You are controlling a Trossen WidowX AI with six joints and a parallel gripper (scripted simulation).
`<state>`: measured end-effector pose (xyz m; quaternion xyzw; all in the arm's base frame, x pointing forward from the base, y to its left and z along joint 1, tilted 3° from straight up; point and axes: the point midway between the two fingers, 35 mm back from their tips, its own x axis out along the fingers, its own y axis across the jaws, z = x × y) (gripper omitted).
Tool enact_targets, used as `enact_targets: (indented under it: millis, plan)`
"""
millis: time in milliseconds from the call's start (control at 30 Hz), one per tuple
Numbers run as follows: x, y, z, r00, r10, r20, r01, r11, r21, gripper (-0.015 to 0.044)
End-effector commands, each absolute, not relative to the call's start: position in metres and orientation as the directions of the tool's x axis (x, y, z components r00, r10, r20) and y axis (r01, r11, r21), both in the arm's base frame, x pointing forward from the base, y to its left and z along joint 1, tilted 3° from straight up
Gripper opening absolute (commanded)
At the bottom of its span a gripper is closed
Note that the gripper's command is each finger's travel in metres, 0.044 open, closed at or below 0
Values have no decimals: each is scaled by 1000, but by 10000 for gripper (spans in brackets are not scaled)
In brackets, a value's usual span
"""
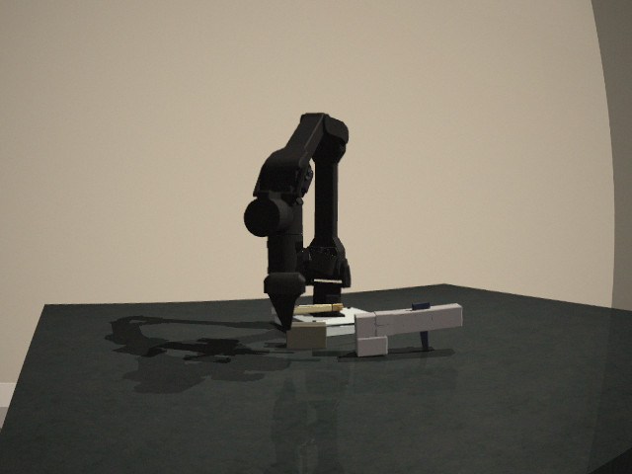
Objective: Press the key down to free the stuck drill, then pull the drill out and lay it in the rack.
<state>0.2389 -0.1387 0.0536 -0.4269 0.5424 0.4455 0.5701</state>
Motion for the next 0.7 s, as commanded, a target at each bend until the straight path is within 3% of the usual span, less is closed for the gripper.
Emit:
enact_targets:
  millis: [0, 667]
  plan:
    - [240, -140, 57, 19, 38, -999, -970, 242, -9, 0]
    - [241, -141, 60, 19, 38, -999, -970, 242, -9, 0]
